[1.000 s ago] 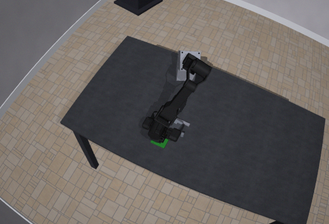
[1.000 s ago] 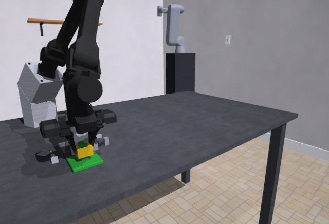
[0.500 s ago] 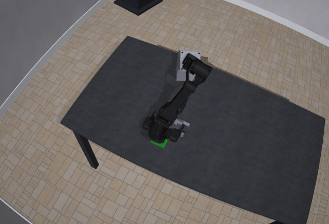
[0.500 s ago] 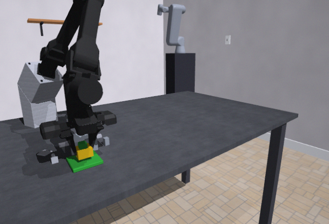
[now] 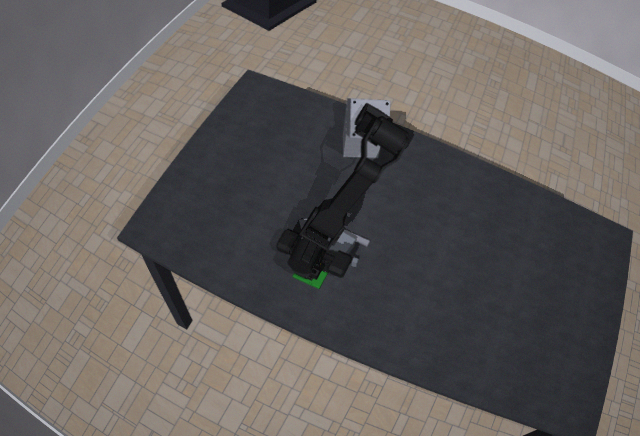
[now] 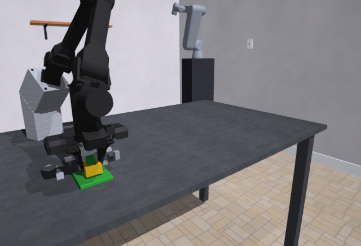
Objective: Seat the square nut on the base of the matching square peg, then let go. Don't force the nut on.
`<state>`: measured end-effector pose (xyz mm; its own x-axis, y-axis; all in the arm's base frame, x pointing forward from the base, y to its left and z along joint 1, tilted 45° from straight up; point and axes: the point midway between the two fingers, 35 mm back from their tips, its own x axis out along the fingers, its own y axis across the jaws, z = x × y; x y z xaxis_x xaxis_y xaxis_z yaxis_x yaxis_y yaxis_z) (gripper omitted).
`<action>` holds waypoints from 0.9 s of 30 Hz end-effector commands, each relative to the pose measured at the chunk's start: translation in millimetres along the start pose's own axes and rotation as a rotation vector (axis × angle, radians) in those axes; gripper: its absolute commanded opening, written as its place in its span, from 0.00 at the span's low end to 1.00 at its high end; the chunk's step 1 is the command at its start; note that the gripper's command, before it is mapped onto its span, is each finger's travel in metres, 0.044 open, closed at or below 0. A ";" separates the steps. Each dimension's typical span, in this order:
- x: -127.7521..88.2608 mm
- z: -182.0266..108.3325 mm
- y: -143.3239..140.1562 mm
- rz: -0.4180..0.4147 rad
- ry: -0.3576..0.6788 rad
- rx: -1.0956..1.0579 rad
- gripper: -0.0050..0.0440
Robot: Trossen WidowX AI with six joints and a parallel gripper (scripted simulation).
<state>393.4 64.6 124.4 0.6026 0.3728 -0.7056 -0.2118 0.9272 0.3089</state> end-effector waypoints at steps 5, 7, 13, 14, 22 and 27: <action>-2.3 5.9 1.6 -0.002 -0.020 -0.005 0.00; -2.0 5.9 1.6 -0.002 -0.020 -0.005 0.00; -0.4 5.9 1.6 -0.002 -0.020 -0.005 0.00; -0.3 5.9 1.6 -0.002 -0.020 -0.005 0.00; -1.5 5.9 2.2 0.001 -0.021 -0.007 0.00; -1.5 5.9 2.2 0.001 -0.021 -0.007 0.00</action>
<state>395.7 66.2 120.5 0.6007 0.3728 -0.7072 -0.2111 0.9272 0.3094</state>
